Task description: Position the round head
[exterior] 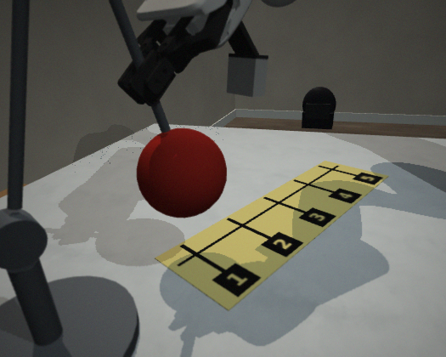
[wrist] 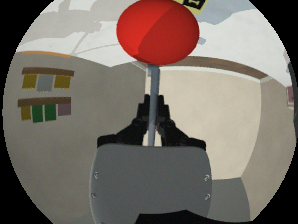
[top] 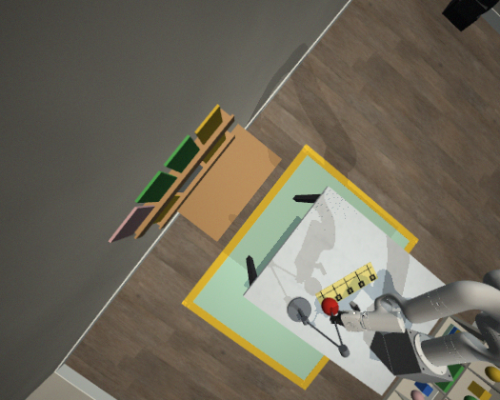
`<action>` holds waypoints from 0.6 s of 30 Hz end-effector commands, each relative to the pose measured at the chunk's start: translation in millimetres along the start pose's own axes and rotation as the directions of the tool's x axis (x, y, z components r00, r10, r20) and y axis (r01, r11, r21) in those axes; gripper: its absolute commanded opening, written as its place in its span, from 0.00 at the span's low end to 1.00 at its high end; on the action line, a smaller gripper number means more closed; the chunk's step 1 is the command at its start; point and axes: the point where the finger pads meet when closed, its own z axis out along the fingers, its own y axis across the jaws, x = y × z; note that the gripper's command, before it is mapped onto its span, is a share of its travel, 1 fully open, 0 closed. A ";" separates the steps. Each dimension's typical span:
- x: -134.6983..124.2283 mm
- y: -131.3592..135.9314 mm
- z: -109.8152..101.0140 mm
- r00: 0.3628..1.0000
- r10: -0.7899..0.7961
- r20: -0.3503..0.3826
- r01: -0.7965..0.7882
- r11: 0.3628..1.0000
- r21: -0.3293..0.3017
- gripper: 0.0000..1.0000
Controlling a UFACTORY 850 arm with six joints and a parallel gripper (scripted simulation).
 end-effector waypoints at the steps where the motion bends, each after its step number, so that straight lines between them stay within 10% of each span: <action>1: 10.8 -1.3 -1.2 1.000 -0.003 0.002 0.003 1.000 -0.001 0.00; 18: 25.7 -2.0 -2.5 1.000 -0.005 0.002 0.005 1.000 -0.004 0.00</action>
